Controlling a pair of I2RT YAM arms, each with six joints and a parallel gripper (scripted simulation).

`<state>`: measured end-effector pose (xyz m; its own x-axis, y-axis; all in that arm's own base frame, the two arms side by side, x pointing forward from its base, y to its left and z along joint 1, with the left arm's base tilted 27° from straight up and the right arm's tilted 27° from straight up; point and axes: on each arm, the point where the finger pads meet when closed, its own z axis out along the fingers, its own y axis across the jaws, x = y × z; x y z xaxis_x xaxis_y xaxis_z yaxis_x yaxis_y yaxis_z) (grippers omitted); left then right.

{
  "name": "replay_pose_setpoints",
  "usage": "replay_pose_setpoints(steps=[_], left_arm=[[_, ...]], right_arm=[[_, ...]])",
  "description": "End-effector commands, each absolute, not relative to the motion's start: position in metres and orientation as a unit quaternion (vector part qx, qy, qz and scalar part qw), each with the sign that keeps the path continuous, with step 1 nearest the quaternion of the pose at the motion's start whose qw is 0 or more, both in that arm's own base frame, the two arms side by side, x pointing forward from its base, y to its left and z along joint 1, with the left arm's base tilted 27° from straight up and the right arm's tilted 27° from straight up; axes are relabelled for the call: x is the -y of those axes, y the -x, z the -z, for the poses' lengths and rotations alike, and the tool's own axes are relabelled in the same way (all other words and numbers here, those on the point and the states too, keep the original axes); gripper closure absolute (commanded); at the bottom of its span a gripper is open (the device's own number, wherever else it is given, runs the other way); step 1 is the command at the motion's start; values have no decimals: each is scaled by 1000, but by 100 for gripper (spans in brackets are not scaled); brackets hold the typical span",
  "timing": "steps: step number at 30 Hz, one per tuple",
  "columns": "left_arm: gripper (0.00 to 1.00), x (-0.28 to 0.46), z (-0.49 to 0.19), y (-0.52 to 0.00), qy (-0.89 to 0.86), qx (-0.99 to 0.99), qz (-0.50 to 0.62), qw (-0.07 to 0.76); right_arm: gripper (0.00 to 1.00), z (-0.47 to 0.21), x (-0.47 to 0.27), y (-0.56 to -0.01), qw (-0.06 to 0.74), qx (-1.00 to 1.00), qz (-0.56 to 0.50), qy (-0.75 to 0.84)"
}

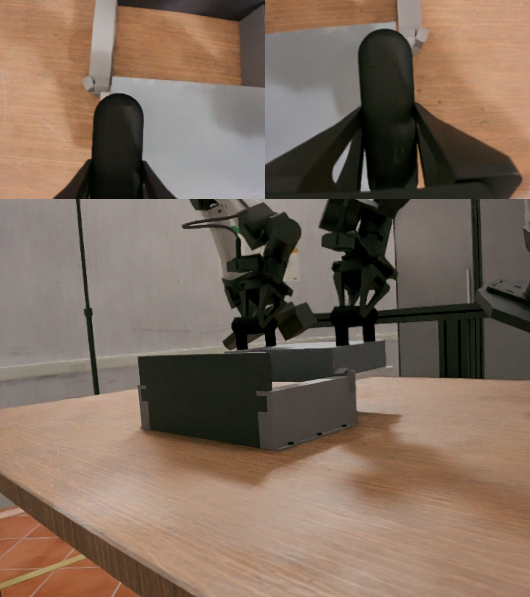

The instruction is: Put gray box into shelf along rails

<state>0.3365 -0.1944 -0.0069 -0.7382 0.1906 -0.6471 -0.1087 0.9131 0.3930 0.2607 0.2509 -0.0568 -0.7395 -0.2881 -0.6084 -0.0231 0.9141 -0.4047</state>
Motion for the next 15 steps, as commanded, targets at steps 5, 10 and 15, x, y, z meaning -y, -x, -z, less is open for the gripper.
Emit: replay_pose_setpoints(steps=[5, 10, 15], left_arm=[[69, 210, -22, -369, -22, -892, -200, 404], [69, 209, -24, -378, -23, -891, -201, 405], [69, 208, -27, -387, -24, -891, -202, 406]], right_arm=[[69, 18, -265, -290, 398, -894, 188, 86], [69, 17, -266, -299, 399, -894, 187, 86], [69, 15, -268, -308, 400, -893, 188, 86]])
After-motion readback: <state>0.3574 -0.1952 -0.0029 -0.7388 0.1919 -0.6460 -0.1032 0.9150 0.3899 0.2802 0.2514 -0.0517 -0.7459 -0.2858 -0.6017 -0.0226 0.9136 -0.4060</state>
